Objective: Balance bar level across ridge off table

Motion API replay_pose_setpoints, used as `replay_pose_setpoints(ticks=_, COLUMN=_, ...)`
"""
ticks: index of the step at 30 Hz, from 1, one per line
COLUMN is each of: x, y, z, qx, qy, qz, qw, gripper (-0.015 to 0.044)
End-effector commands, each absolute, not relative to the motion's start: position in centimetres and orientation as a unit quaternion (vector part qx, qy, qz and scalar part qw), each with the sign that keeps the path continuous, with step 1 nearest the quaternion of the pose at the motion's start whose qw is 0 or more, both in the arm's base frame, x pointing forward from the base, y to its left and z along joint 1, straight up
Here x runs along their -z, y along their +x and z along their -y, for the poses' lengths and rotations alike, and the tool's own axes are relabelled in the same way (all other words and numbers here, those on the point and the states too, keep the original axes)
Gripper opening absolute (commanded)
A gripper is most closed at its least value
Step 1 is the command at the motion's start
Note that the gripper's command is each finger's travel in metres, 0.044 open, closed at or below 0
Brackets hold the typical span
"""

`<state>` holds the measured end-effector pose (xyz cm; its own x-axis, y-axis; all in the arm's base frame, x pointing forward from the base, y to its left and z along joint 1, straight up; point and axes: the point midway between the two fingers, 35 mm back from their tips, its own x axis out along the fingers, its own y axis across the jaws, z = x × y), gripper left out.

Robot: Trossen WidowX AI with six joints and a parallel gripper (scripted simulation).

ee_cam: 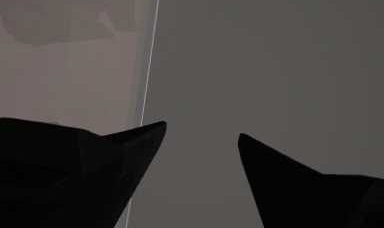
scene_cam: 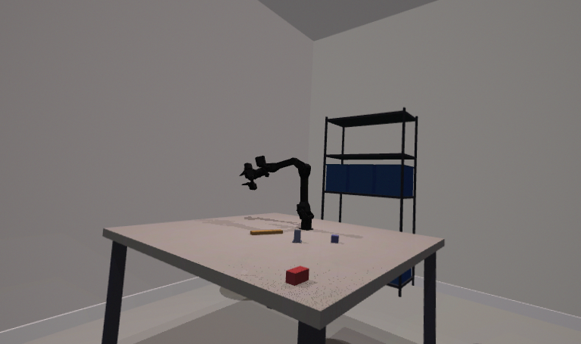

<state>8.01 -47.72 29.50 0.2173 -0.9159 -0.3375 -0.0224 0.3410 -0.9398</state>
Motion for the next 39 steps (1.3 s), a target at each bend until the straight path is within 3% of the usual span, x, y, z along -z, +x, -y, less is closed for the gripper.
replay_pose_setpoints(ticks=1, x=-27.8, y=11.3, z=46.4, qx=0.335, qy=-0.417, qz=-0.502, qw=0.679, gripper=0.0315)
replay_pose_setpoints(ticks=20, x=-22.4, y=22.1, z=38.8, qx=0.256, qy=-0.263, qz=-0.469, qw=0.803, gripper=0.0315)
replay_pose_setpoints(ticks=39, x=-17.8, y=28.9, z=28.3, qx=0.176, qy=-0.099, qz=-0.493, qw=0.846, gripper=0.0315)
